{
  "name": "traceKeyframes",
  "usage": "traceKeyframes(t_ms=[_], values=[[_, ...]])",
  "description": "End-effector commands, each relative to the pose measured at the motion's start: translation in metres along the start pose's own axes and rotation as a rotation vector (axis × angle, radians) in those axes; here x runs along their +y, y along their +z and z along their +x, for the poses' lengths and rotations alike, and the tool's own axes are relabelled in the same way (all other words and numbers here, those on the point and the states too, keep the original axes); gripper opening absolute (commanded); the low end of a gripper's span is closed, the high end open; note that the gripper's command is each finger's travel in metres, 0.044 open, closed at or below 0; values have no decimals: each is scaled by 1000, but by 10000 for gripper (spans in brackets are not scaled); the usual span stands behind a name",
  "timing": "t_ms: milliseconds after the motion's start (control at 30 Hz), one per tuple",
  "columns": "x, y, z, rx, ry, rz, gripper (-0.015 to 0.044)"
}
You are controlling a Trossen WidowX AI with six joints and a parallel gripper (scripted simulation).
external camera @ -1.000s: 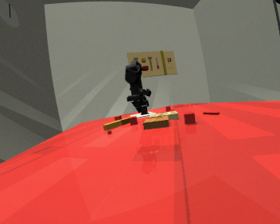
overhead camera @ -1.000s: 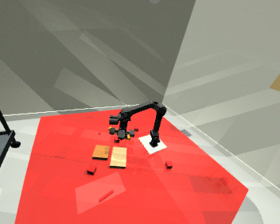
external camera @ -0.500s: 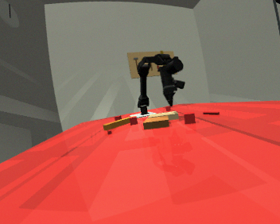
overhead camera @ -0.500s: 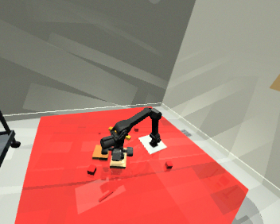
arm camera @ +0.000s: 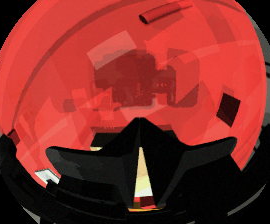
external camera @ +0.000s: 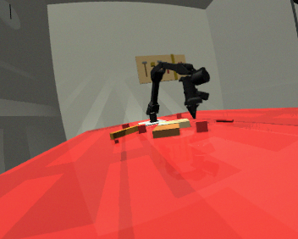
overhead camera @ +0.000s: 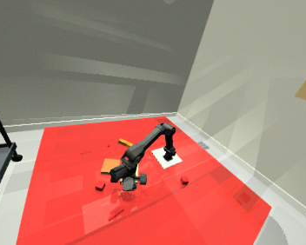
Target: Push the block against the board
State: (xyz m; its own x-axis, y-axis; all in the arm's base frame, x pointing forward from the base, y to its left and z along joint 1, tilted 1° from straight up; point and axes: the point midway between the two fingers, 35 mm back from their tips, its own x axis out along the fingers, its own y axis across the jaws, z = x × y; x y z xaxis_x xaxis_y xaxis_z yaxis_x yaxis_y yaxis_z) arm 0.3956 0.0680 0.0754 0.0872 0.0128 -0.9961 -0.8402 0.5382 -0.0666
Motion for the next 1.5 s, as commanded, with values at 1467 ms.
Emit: traceKeyframes(t_ms=[1467], values=[[2,11,22,18,15,5,0]])
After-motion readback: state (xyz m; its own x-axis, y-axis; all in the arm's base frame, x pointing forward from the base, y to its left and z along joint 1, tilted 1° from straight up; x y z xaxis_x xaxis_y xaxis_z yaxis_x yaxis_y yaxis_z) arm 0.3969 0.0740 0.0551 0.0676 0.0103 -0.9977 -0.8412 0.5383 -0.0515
